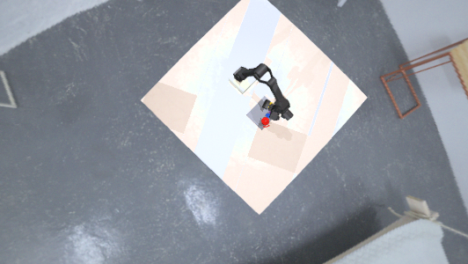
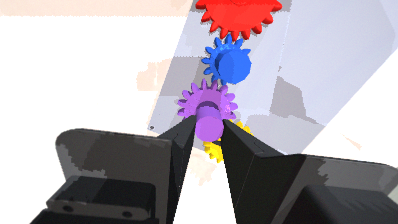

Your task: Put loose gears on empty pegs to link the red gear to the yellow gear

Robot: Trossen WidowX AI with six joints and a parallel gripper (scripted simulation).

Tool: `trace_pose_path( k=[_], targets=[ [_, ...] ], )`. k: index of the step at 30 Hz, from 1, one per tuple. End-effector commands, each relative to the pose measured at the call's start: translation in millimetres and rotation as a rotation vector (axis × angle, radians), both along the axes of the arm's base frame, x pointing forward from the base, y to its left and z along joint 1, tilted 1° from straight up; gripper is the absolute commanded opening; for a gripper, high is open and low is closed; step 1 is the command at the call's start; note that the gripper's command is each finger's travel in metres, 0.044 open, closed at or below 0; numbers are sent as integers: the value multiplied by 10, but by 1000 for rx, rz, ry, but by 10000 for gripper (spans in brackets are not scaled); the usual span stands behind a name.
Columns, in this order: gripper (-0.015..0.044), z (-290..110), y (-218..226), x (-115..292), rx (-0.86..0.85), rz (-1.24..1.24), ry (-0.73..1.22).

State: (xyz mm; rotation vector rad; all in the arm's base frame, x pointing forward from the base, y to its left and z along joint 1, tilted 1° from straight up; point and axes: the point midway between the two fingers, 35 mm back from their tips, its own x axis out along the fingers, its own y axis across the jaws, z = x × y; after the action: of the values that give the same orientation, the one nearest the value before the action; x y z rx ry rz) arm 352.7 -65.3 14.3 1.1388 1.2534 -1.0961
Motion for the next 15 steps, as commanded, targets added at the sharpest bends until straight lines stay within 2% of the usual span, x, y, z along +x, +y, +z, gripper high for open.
trace_pose_path(
  k=[1, 15],
  targets=[
    [0, -11, -8, -4, 2, -70, 2],
    [0, -17, 4, 1, -4, 157, -1]
  ],
)
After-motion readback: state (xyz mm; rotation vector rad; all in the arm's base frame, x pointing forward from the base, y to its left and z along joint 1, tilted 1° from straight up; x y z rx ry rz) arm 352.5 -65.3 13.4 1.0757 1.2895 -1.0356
